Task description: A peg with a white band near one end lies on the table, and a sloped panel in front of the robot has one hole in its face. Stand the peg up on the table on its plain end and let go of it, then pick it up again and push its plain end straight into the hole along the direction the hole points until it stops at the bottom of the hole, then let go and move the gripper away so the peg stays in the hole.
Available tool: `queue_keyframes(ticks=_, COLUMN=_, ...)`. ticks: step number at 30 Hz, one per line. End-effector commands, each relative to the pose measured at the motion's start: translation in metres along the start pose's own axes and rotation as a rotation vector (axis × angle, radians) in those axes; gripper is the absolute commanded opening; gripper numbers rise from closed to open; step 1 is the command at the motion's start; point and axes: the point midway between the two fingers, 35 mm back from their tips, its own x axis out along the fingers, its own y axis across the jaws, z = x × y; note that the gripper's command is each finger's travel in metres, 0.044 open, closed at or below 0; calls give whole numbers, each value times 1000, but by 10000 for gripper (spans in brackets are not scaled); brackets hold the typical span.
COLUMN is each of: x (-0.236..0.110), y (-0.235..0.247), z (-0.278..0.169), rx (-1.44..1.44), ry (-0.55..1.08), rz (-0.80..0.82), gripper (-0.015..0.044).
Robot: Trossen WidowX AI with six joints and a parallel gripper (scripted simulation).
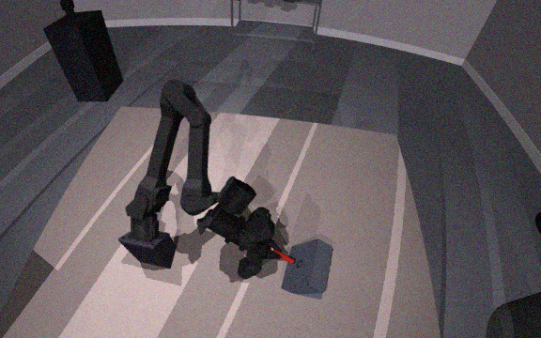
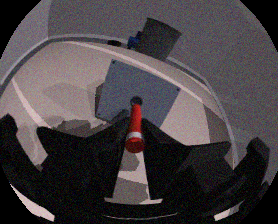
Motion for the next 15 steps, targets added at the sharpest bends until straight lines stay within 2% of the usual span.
queue_keyframes(ticks=1, x=7, y=0, z=2, rx=1, ry=-12, rz=-1, gripper=0)
queue_keyframes(ticks=15, x=12, y=0, z=-1, rx=-1, ry=-2, rz=0, gripper=0)
